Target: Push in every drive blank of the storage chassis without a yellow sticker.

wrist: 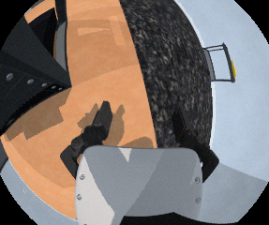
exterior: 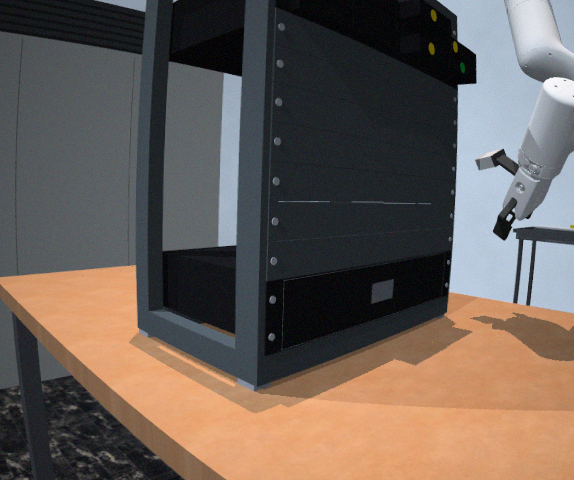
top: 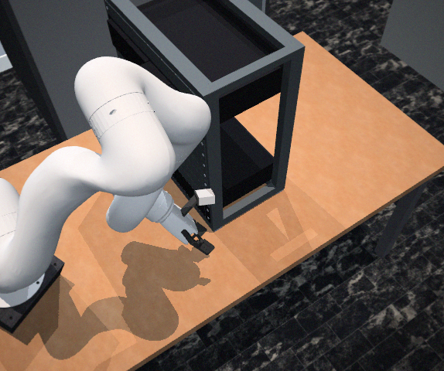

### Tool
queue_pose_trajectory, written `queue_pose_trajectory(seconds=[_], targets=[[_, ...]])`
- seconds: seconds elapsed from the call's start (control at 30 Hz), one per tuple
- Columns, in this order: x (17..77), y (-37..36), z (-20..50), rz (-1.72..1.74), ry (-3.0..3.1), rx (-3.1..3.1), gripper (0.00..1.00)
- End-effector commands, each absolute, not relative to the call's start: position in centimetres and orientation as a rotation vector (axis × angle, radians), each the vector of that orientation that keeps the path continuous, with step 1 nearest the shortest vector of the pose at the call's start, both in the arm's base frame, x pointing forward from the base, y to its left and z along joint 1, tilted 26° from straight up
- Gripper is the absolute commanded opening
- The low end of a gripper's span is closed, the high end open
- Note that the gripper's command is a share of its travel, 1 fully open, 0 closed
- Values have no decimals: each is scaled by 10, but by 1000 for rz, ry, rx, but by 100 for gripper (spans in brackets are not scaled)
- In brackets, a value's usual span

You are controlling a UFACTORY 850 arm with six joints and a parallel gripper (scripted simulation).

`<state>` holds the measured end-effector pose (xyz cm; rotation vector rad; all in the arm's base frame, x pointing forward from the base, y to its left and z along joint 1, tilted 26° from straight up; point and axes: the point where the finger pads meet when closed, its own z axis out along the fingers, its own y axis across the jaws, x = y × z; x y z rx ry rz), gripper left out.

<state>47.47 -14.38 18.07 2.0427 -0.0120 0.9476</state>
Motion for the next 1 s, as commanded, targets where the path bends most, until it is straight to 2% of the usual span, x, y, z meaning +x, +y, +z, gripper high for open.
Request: queue_pose_trajectory(seconds=[0.0,0.97], targets=[[475,-144,181,949,-12,2042,100],[467,-126,189,969,71,1985,100]])
